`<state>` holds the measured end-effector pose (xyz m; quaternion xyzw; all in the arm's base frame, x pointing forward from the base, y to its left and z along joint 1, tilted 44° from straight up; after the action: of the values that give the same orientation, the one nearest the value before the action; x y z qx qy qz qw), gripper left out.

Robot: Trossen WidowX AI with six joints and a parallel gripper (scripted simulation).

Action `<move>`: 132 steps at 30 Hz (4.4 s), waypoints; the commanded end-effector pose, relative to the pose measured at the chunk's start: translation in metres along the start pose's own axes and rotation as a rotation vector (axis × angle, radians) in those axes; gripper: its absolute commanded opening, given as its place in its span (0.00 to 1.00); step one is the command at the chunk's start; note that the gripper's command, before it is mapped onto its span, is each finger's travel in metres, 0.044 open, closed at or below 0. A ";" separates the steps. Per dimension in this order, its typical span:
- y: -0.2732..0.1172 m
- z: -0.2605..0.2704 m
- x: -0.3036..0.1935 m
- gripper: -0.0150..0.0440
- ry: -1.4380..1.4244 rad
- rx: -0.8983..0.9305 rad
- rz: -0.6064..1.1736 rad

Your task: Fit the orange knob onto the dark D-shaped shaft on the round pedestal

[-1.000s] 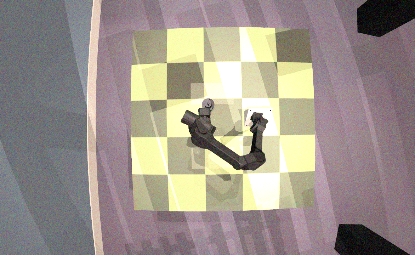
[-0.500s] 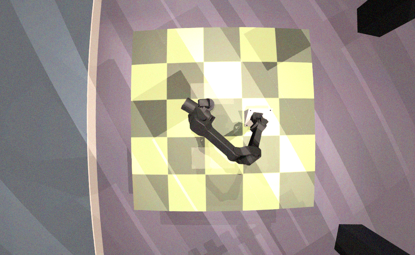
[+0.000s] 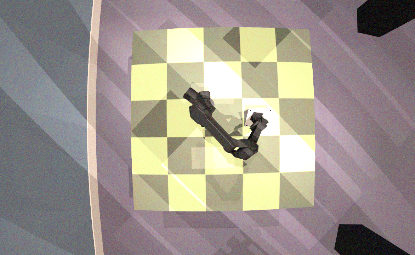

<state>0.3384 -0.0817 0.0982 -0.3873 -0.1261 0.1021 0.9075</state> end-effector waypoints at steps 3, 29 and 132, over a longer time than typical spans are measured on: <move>0.003 -0.016 -0.007 0.25 -0.007 -0.001 -0.002; 0.037 -0.054 -0.024 0.25 -0.014 0.010 0.008; 0.039 -0.055 -0.024 0.25 -0.441 0.011 0.006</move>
<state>0.3302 -0.0998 0.0291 -0.3508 -0.3163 0.1874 0.8612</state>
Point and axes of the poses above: the point midway between the two fingers, 35 mm back from their tips, its own y axis out along the fingers, its own z axis across the jaws, x = y × z, the point moved 8 cm from there along -y, back along the fingers, and after that the axes turned 7 degrees about -y, right-handed, at the moved point
